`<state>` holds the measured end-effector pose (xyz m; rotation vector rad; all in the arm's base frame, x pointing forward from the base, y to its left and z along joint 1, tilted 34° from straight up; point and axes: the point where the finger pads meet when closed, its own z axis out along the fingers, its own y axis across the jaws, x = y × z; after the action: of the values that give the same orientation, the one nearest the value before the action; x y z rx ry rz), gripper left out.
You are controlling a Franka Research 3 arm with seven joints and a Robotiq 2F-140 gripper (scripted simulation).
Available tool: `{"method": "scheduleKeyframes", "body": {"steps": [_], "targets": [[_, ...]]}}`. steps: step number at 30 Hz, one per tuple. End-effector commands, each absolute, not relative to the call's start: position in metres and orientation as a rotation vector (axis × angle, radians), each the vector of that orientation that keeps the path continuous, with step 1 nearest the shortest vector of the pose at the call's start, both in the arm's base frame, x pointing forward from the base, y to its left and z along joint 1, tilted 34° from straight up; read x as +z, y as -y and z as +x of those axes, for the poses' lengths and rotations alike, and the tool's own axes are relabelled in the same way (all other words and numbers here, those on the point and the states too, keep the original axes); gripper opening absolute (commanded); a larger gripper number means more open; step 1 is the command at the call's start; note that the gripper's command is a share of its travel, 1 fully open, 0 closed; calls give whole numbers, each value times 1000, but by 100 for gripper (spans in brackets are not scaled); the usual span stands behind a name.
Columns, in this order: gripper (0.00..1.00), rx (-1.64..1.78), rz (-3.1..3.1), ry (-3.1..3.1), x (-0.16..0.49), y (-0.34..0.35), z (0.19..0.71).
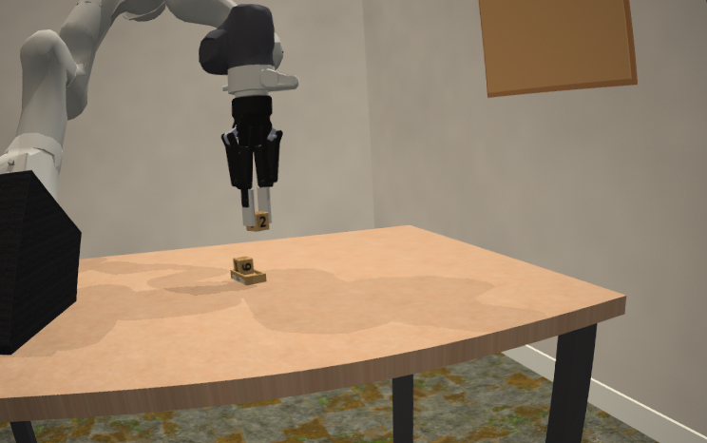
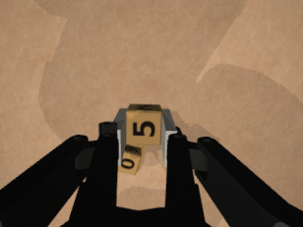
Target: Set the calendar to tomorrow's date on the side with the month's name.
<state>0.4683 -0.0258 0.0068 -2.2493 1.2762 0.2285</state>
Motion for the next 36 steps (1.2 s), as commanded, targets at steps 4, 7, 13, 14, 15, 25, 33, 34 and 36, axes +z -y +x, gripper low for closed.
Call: {"method": "scheduleKeyframes", "body": {"steps": [4, 7, 13, 14, 15, 25, 33, 34, 36], "targets": [[17, 145, -2352, -1017, 0, 36, 470], [17, 139, -2359, -1000, -1, 37, 471], [17, 97, -2408, -866, -10, 49, 473], [17, 92, -2414, -849, -11, 51, 473], [17, 86, -2419, -831, -12, 53, 474], [17, 42, -2461, -689, -22, 65, 475], [17, -11, -2501, -517, -34, 80, 477], [17, -17, -2505, -498, -35, 82, 477], [17, -25, -2510, -470, -37, 84, 477]]}}
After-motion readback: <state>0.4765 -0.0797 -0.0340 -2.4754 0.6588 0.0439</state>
